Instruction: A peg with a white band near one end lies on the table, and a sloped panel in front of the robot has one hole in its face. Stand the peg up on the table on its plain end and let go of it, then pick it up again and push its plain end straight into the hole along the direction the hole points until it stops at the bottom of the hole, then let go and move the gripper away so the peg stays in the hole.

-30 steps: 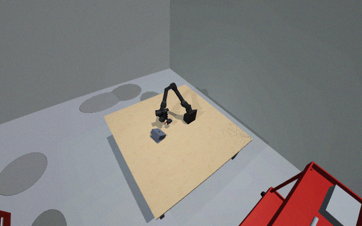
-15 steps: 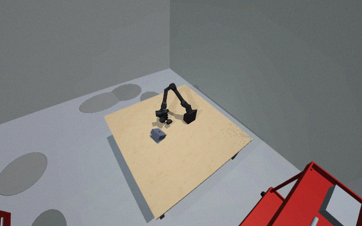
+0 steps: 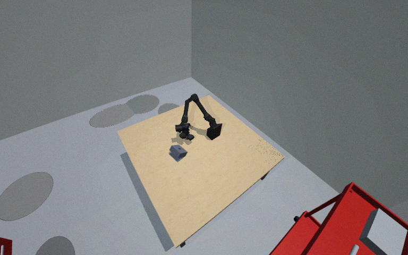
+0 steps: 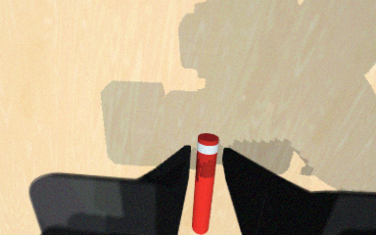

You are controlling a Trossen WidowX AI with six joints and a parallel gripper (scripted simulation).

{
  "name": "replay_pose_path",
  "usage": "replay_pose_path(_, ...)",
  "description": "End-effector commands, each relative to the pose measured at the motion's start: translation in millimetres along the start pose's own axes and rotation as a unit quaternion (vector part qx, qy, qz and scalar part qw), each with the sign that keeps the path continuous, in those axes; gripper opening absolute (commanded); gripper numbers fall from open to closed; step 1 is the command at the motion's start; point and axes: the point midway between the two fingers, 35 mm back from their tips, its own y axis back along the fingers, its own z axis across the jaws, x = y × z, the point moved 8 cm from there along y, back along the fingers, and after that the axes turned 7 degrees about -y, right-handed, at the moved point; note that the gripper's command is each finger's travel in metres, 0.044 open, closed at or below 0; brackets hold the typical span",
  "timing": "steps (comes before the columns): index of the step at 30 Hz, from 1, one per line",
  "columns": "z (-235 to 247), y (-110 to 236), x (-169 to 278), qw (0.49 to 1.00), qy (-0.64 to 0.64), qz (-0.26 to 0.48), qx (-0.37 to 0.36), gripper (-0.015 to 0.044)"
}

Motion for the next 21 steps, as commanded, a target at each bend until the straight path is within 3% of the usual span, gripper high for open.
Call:
replay_pose_path(1,0.4,-0.2,0.0,1.000,0.002,-0.001,-0.002,0.0097)
replay_pose_path(8,0.4,-0.2,0.0,1.000,0.002,-0.001,-0.002,0.0050)
replay_pose_path(21,-1.0,4.3,7.9,0.999,0.000,-0.034,-0.004,0.0049)
